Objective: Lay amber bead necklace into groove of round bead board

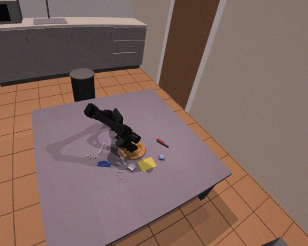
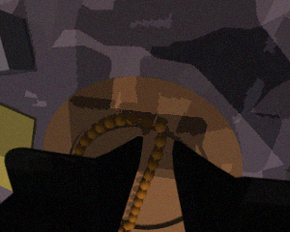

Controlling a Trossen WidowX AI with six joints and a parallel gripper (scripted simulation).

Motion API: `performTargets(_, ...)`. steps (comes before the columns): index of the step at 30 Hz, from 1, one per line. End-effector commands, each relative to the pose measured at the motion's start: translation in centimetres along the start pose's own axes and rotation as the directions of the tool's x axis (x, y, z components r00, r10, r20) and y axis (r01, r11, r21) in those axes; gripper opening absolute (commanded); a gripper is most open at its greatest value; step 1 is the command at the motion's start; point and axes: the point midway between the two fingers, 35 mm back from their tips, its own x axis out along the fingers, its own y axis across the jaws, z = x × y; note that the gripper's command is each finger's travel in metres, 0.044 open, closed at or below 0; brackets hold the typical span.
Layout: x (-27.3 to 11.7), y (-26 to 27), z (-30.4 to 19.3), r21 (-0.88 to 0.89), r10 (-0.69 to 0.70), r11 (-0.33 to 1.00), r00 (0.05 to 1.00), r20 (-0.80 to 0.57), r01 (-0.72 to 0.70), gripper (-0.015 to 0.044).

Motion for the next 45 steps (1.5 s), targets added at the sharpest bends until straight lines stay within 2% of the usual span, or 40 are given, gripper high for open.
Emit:
performTargets(1, 0.81, -0.21, -0.04, -0.013, -0.006, 1.000, 1.000, 0.004, 0.006, 0.0120)
performTargets(6, 0.92, -0.22, -0.04, -0.013, -0.006, 1.000, 1.000, 0.005, 0.006, 0.0120)
performTargets(11, 0.67, -0.10, -0.02, -0.004, -0.004, 1.000, 1.000, 0.001, 0.004, 0.0000)
performTargets(45, 0.67, -0.10, -0.02, -0.004, -0.004, 1.000, 1.000, 0.001, 0.004, 0.0000)
